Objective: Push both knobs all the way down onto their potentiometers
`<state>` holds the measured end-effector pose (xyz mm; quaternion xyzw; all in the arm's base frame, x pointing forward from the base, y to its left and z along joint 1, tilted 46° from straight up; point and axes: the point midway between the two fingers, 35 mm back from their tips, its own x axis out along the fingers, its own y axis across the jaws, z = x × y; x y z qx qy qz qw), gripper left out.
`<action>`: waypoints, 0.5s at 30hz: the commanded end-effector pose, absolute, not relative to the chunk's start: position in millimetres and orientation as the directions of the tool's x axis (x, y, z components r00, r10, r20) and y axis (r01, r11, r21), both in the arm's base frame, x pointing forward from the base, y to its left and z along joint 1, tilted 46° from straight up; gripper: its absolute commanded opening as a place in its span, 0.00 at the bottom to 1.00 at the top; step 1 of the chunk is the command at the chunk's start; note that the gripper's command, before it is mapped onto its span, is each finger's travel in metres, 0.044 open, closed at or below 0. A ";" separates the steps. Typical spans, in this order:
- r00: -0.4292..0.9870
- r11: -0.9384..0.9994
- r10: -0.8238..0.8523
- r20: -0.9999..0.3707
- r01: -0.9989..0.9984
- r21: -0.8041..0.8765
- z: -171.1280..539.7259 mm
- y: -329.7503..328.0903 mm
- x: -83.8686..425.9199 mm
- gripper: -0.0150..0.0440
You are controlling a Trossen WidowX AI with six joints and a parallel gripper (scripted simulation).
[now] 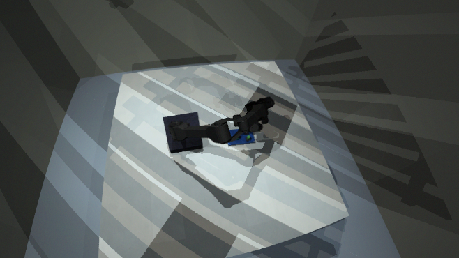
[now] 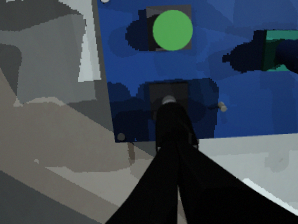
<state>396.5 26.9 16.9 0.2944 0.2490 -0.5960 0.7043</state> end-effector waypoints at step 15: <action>0.148 0.090 -0.696 -0.703 0.989 0.119 4.7 9.9 400.4 0.25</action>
